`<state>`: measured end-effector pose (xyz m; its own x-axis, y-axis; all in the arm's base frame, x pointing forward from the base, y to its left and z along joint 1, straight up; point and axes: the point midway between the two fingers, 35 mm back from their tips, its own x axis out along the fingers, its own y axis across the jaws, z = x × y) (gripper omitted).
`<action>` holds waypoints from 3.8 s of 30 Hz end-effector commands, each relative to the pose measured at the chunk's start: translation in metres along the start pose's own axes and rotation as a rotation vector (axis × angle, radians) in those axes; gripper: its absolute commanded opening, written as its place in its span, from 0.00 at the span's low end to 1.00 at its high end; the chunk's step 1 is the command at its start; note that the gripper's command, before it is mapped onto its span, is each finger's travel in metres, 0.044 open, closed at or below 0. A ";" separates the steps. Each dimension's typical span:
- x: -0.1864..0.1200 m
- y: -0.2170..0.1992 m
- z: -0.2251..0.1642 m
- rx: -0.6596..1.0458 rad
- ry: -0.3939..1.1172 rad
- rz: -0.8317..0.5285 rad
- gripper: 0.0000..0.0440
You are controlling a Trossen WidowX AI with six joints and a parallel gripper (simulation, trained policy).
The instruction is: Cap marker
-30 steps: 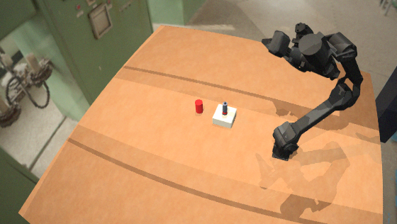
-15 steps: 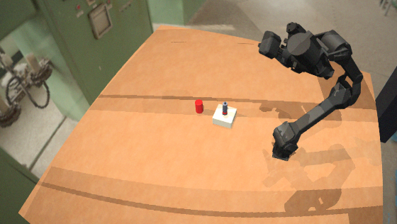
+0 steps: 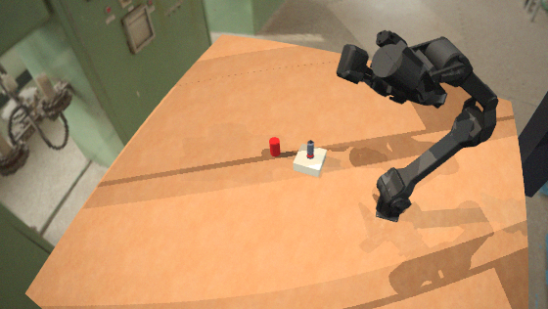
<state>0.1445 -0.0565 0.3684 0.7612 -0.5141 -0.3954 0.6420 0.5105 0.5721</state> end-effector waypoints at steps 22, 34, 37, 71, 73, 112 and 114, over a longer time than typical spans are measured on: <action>0.025 0.045 -0.040 0.023 0.084 -0.109 0.64; 0.043 0.060 -0.061 0.045 0.123 -0.177 0.68; 0.047 0.063 -0.066 0.052 0.133 -0.195 0.69; 0.111 0.078 -0.121 0.184 0.237 -0.444 0.75; 0.115 0.078 -0.124 0.194 0.243 -0.460 0.75; 0.196 0.055 -0.159 0.423 0.339 -0.779 0.75; 0.200 0.053 -0.160 0.434 0.342 -0.794 0.75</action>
<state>0.3408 -0.0181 0.2116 0.1709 -0.3526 -0.9201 0.9465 -0.2007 0.2527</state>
